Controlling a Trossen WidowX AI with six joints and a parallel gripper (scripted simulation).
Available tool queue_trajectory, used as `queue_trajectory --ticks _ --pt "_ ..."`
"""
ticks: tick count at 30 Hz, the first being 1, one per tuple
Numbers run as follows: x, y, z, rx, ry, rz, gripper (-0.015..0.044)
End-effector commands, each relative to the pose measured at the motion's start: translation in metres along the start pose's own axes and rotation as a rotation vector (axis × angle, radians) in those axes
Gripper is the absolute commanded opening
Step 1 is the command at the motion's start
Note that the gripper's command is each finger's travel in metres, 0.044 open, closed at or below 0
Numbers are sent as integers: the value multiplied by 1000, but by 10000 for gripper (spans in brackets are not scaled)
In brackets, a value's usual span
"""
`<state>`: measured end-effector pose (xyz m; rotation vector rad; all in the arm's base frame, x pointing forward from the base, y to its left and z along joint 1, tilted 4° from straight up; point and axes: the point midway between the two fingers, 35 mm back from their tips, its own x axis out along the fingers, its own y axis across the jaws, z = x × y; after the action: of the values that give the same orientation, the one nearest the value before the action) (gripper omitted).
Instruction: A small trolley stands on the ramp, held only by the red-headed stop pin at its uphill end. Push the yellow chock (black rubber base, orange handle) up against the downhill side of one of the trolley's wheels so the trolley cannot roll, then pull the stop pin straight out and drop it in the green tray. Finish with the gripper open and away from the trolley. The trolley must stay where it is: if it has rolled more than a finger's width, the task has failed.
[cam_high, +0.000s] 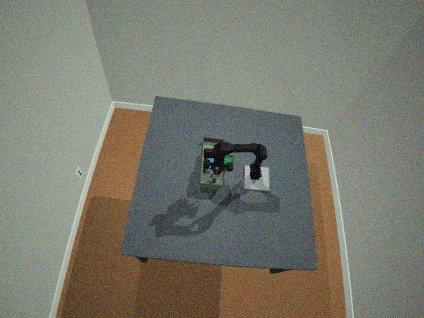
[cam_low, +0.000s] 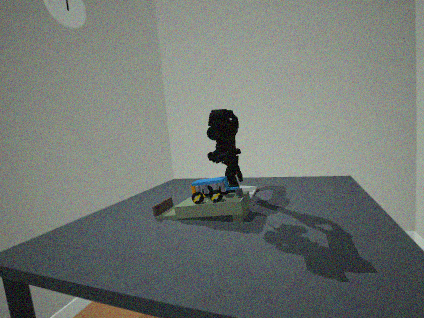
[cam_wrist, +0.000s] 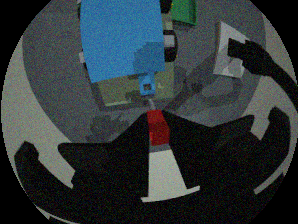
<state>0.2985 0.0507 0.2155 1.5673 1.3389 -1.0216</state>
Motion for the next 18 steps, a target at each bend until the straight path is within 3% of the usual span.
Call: queue_trajectory --ticks 1,18 --pt "0 1 -7 0 4 6 0" --pt "1 -12 -24 1 5 5 0"
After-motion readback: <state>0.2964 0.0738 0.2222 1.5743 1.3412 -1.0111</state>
